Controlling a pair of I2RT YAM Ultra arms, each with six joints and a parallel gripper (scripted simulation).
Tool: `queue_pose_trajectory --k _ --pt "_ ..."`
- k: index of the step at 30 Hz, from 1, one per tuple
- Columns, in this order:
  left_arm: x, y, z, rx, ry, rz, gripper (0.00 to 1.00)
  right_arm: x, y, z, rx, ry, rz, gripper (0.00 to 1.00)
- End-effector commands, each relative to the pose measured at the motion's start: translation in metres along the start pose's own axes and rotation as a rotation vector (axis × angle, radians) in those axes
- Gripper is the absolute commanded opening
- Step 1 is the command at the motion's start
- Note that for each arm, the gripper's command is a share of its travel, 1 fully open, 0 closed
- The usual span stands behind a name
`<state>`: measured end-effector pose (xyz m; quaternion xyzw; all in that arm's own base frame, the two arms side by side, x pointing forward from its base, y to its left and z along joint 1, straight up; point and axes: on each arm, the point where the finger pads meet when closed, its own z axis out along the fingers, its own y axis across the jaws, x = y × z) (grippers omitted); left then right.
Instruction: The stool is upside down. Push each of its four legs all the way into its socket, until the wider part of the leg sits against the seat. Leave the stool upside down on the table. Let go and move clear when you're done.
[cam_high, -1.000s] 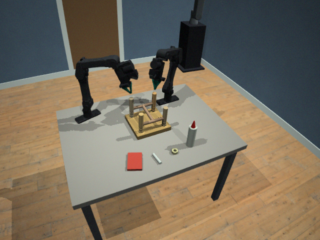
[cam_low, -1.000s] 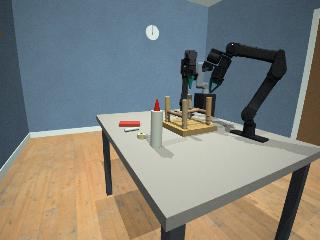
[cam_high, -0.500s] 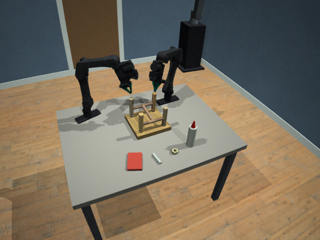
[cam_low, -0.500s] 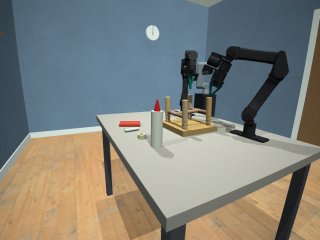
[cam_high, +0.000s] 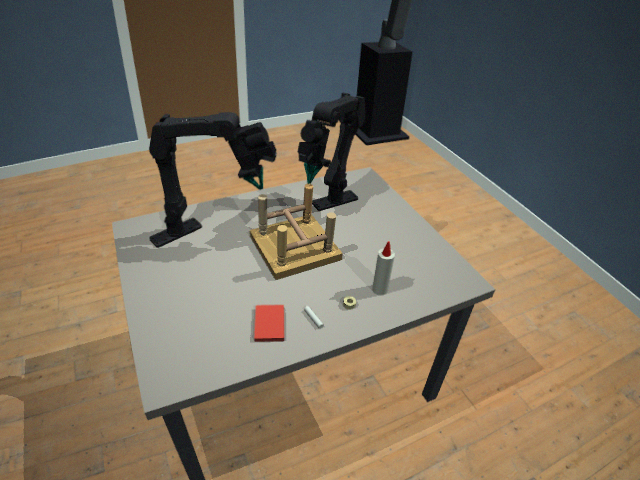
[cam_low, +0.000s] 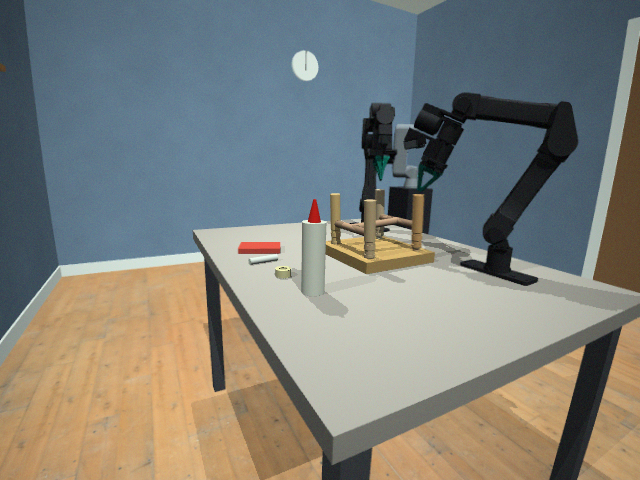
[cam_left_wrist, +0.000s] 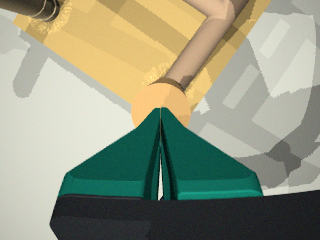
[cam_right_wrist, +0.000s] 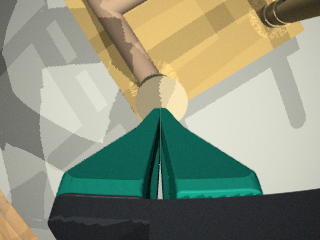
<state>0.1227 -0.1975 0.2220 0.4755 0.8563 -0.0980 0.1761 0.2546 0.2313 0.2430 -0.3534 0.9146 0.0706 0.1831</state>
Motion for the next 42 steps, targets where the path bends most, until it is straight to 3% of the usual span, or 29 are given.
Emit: queue_pose_trajectory --k 1,17,18,22,23,24,30,33,42 --pt "-0.003 0.000 -0.005 0.002 -0.049 0.004 0.00 0.001 -0.004 0.001 0.002 -0.024 0.009 0.00" --pt "-0.003 0.000 -0.005 0.002 -0.049 0.004 0.00 0.008 -0.002 0.017 -0.001 -0.022 0.006 0.00" --pt "0.009 0.000 0.008 0.000 0.051 0.001 0.00 0.005 -0.002 0.016 -0.001 -0.033 0.006 0.00" --pt "0.017 0.000 0.020 0.001 0.079 0.001 0.00 0.002 -0.002 0.011 -0.001 -0.049 0.006 0.00" --pt "0.019 0.000 0.026 0.001 0.083 0.001 0.00 0.004 -0.002 0.015 -0.001 -0.032 0.006 0.00" --pt "0.000 -0.002 -0.002 0.008 -0.036 0.008 0.00 0.012 -0.002 0.022 -0.001 0.012 0.006 0.00" --pt "-0.001 -0.001 0.000 0.001 -0.017 0.008 0.00 0.028 -0.001 0.038 0.001 0.091 0.002 0.00" --pt "0.020 -0.001 0.015 0.005 0.097 0.001 0.00 0.029 -0.001 0.041 0.000 0.096 0.003 0.00" --pt "0.040 0.000 0.023 0.000 0.186 0.001 0.00 0.052 -0.001 0.051 0.001 0.201 0.002 0.00"
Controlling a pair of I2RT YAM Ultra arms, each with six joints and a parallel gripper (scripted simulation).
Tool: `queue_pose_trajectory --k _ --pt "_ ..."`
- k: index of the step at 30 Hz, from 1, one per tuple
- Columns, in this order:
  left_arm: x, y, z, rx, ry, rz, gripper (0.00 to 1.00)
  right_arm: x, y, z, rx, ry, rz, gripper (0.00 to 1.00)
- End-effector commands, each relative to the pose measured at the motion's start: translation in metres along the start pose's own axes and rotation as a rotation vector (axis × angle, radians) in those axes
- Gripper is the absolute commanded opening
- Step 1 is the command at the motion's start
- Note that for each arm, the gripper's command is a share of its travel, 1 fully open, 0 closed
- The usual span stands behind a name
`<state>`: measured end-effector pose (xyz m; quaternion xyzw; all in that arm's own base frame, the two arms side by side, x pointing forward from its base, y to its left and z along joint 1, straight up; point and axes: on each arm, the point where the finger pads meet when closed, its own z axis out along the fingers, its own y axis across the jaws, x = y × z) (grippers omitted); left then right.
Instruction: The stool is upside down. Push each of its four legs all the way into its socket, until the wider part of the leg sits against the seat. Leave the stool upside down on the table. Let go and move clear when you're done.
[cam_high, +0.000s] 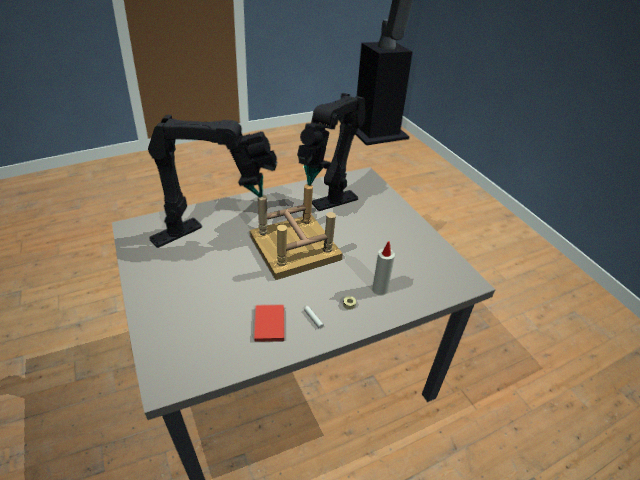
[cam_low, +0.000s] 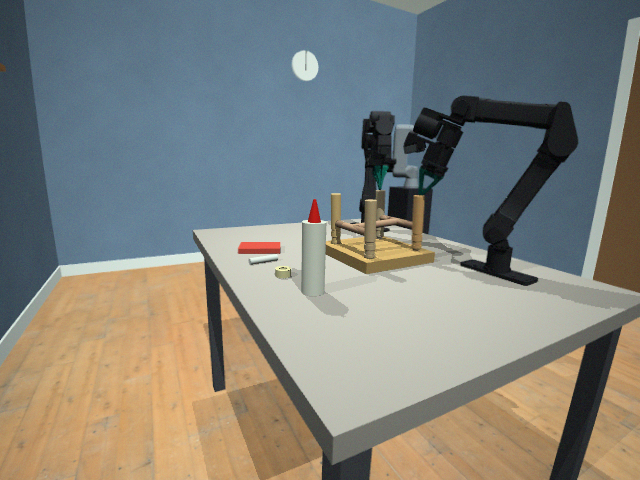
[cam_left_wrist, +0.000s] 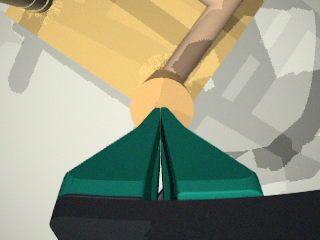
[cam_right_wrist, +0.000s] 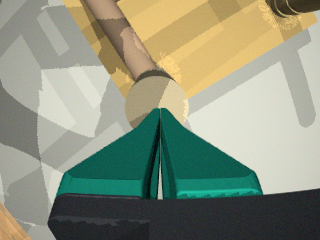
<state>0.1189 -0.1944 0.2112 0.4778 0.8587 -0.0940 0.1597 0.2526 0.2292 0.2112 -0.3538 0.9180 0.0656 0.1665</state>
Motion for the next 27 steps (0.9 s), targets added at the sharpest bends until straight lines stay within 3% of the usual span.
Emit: queue_pose_trajectory --k 1,10,11,13,14,27 --pt "0.033 0.002 0.017 -0.010 0.162 0.000 0.00 0.038 -0.001 0.026 0.004 0.174 0.000 0.00" --pt "0.050 0.005 0.028 -0.008 0.233 0.005 0.00 0.057 -0.003 0.040 0.004 0.250 -0.003 0.00" --pt "-0.006 -0.007 -0.009 0.030 -0.051 0.016 0.00 0.000 0.003 0.003 -0.024 -0.001 0.002 0.00" --pt "-0.005 -0.004 -0.002 0.020 -0.009 0.010 0.00 0.018 0.004 0.016 -0.023 0.084 0.001 0.00" --pt "0.014 -0.004 0.012 0.023 0.080 0.004 0.00 0.020 0.003 0.018 -0.021 0.095 0.001 0.00" --pt "0.037 -0.002 0.022 0.014 0.194 0.003 0.00 0.045 0.002 0.031 -0.015 0.213 0.002 0.00"
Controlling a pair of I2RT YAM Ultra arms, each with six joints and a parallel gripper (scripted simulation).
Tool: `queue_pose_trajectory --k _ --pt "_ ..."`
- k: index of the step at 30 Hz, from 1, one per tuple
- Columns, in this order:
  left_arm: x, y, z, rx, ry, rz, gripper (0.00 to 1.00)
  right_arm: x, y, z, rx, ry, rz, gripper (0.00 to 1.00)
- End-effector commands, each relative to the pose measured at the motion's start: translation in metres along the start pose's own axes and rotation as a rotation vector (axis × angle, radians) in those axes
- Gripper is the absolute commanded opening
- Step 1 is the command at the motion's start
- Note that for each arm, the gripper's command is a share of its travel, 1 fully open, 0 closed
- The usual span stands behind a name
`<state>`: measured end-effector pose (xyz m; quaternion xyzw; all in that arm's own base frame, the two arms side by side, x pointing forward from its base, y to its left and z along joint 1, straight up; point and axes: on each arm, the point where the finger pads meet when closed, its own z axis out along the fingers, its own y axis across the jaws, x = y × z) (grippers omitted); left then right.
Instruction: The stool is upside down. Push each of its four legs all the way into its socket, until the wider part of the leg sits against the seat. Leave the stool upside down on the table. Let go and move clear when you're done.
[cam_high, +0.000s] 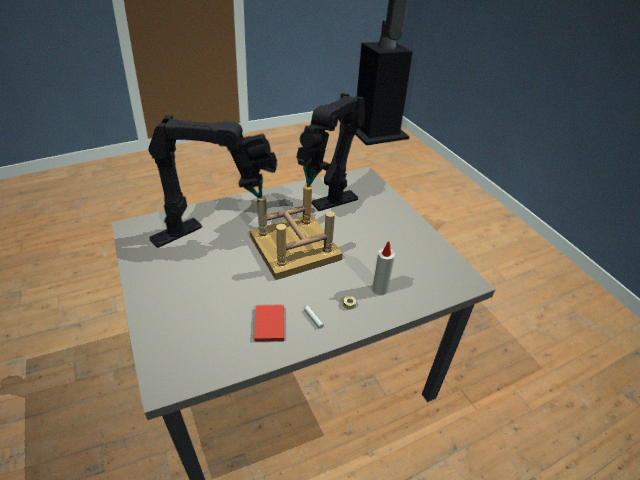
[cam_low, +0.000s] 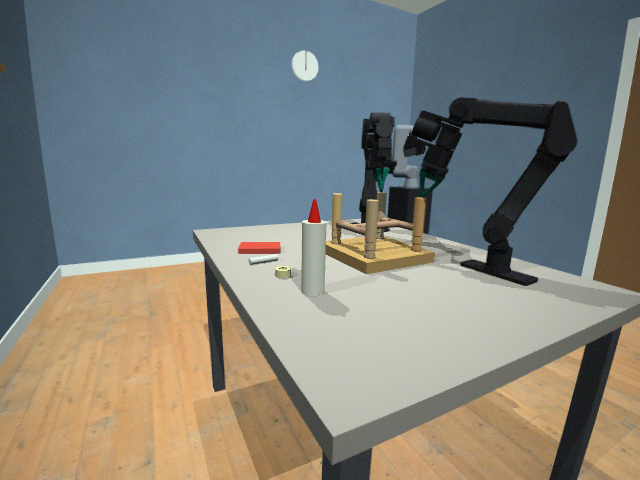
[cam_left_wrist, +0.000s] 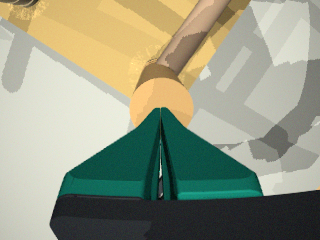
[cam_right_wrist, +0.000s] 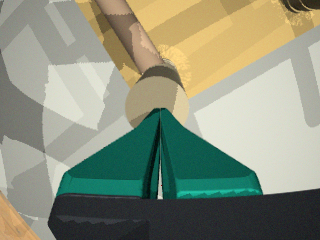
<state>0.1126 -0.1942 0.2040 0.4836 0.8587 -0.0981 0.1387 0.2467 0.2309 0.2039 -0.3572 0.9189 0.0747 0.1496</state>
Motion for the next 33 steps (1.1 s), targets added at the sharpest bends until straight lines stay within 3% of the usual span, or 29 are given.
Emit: queue_pose_trajectory --k 1,7,8,10,12,13,18,22,24,27,33 --pt "0.033 0.003 0.019 -0.015 0.170 -0.004 0.00 0.041 -0.004 0.027 0.014 0.198 0.006 0.00" --pt "0.045 0.004 0.025 -0.016 0.227 -0.004 0.00 0.055 -0.004 0.035 0.016 0.259 0.006 0.00" --pt "-0.006 -0.001 -0.012 0.001 -0.039 0.008 0.00 -0.007 0.001 -0.009 0.003 -0.018 -0.002 0.00" --pt "0.009 -0.001 0.000 -0.001 0.015 0.006 0.00 0.012 0.000 0.013 0.003 0.068 0.001 0.00" --pt "0.009 -0.001 0.000 -0.001 0.015 0.006 0.00 0.012 0.000 0.013 0.003 0.068 0.001 0.00" --pt "0.000 -0.001 -0.001 0.003 0.007 0.003 0.00 0.004 0.000 0.002 0.004 0.016 0.001 0.00" --pt "-0.003 -0.004 -0.008 0.012 0.036 0.009 0.00 0.010 0.000 0.004 0.003 0.028 -0.001 0.00" --pt "-0.007 -0.004 -0.020 0.010 -0.042 0.013 0.00 0.010 0.000 0.004 0.003 0.028 -0.001 0.00" --pt "-0.002 -0.005 -0.017 0.012 0.050 0.010 0.00 0.010 0.000 0.004 0.003 0.028 -0.001 0.00" --pt "-0.014 -0.005 -0.029 0.013 -0.014 0.013 0.00 0.010 0.000 0.004 0.003 0.028 -0.001 0.00" --pt "-0.011 -0.007 -0.046 0.019 0.043 0.012 0.00 0.010 0.000 0.004 0.003 0.028 -0.001 0.00"
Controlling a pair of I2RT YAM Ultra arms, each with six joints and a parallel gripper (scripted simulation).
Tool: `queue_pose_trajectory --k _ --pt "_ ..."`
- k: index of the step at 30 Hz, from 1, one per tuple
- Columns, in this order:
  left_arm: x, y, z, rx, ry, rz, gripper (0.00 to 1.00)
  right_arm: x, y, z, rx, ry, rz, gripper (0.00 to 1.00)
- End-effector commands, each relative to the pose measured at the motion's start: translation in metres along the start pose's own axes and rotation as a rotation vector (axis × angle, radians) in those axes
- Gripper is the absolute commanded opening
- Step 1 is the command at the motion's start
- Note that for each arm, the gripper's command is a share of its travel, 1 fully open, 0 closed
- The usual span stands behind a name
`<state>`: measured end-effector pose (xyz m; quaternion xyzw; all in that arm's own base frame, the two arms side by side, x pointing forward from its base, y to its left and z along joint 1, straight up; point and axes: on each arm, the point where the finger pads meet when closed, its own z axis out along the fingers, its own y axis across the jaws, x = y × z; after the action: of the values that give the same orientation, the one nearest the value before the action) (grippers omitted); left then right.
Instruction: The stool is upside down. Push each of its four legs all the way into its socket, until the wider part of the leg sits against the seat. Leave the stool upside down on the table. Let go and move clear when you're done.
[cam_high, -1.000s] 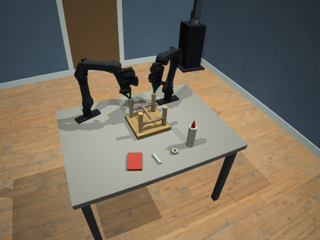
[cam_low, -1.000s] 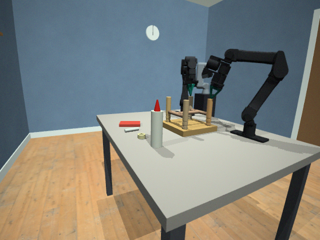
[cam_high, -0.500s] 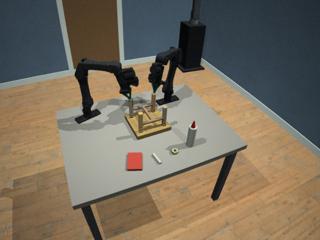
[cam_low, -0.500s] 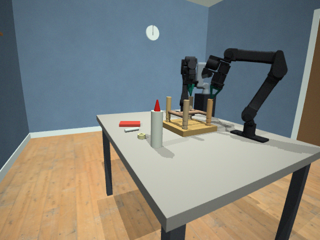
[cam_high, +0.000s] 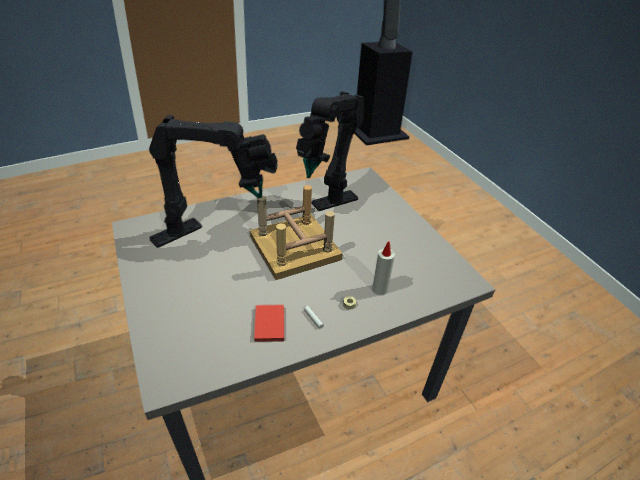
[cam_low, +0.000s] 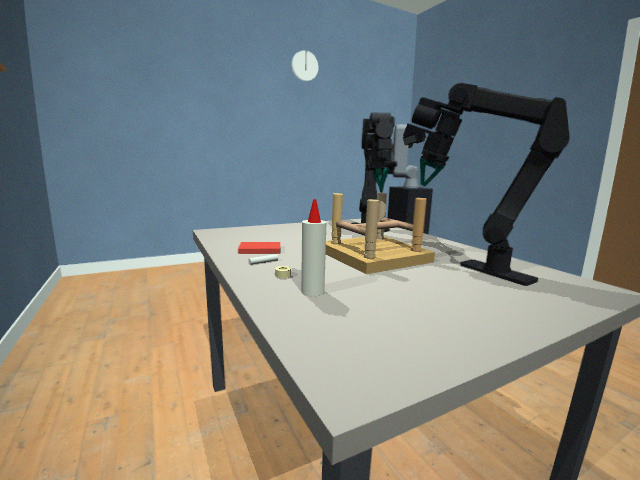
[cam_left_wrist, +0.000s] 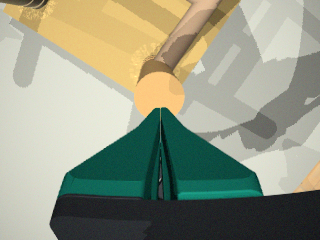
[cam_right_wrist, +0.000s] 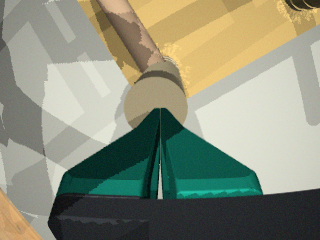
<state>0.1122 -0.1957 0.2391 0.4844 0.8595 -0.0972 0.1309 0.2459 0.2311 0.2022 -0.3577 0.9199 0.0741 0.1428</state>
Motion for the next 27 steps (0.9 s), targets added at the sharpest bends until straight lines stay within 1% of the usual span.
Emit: queue_pose_trajectory --k 1,2,3,4,5,6,9,11,14,16,17,18,19,20,24,25,26,27 --pt "0.000 -0.005 -0.017 0.013 0.027 0.013 0.00 0.009 0.000 0.003 0.007 0.015 -0.001 0.00" --pt "-0.002 -0.005 -0.020 0.013 0.023 0.013 0.00 0.009 0.000 0.003 0.007 0.015 -0.001 0.00" --pt "-0.007 -0.005 -0.020 0.012 -0.028 0.015 0.00 0.009 0.000 0.003 0.007 0.015 -0.001 0.00" --pt "-0.002 -0.004 -0.023 0.009 -0.034 0.010 0.00 0.009 0.000 0.003 0.007 0.015 -0.001 0.00" --pt "0.000 -0.002 -0.021 0.006 -0.031 0.006 0.00 0.009 0.000 0.003 0.007 0.015 -0.001 0.00" --pt "0.006 -0.001 -0.013 0.005 0.000 0.004 0.00 0.009 0.000 0.003 0.007 0.015 -0.001 0.00" --pt "-0.005 -0.001 -0.024 0.004 -0.063 0.004 0.00 0.009 0.000 0.003 0.007 0.015 -0.001 0.00" --pt "0.000 0.000 -0.016 0.004 -0.031 0.001 0.00 0.009 0.000 0.003 0.007 0.015 -0.001 0.00" --pt "-0.004 -0.001 -0.012 0.003 -0.035 0.005 0.00 0.009 0.000 0.003 0.007 0.015 -0.001 0.00" --pt "-0.006 0.001 -0.018 0.004 -0.059 -0.002 0.00 0.009 0.000 0.003 0.007 0.015 -0.001 0.00" --pt "-0.003 -0.001 -0.018 0.004 -0.019 0.001 0.00 0.009 0.000 0.003 0.007 0.015 -0.001 0.00" --pt "-0.006 -0.002 -0.021 0.006 -0.036 0.006 0.00 0.009 0.000 0.003 0.007 0.015 -0.001 0.00" --pt "-0.007 -0.002 -0.022 0.006 -0.041 0.006 0.00 -0.005 -0.001 -0.023 0.009 -0.046 -0.003 0.00" --pt "-0.008 -0.002 -0.022 0.006 -0.044 0.007 0.00 -0.001 -0.002 -0.018 0.010 -0.024 -0.001 0.00" --pt "-0.008 -0.002 -0.022 0.006 -0.044 0.007 0.00 -0.002 -0.003 -0.026 0.005 -0.031 0.003 0.00" --pt "-0.008 -0.002 -0.022 0.006 -0.044 0.007 0.00 -0.004 0.000 -0.013 0.004 -0.002 -0.005 0.00" --pt "-0.008 -0.002 -0.022 0.006 -0.044 0.007 0.00 -0.004 0.002 -0.010 0.003 0.006 -0.008 0.00" --pt "-0.008 -0.002 -0.022 0.006 -0.044 0.007 0.00 -0.005 0.002 -0.018 0.002 -0.022 -0.010 0.00"
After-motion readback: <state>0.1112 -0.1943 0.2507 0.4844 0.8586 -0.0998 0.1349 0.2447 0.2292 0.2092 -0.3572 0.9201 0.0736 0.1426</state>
